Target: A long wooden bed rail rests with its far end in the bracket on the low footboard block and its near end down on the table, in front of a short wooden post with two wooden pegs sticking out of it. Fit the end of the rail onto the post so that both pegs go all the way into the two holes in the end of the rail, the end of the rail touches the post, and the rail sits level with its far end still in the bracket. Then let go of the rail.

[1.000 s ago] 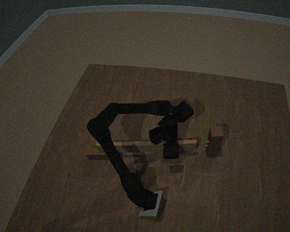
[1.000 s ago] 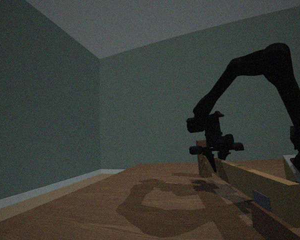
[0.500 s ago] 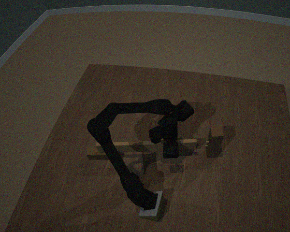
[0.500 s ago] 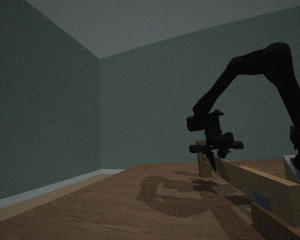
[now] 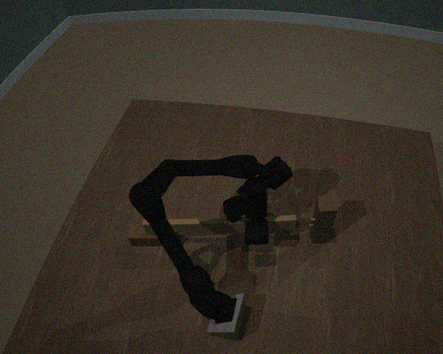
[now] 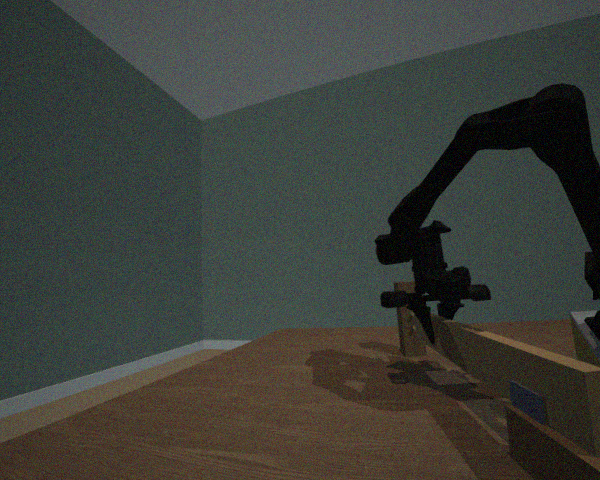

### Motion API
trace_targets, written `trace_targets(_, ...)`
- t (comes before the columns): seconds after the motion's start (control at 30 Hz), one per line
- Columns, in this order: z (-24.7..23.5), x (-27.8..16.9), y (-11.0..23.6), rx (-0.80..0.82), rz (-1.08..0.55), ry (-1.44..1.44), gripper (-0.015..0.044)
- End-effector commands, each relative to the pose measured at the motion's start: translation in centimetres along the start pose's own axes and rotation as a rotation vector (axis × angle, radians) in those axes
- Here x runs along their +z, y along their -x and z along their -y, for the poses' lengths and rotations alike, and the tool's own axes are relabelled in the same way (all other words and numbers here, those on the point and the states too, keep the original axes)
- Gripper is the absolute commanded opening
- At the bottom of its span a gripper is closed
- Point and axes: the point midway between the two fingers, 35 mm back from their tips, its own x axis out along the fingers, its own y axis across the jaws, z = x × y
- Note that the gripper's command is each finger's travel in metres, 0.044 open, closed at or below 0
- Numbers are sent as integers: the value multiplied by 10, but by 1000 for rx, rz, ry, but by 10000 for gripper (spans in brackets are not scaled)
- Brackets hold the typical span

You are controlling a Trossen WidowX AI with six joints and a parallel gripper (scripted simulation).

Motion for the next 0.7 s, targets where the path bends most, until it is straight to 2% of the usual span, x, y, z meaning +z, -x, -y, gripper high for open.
trace_targets(0.0,1,0,2,-5,-5,-1,0)
trace_targets(0.67,0,0,2,-5,-5,-1,0)
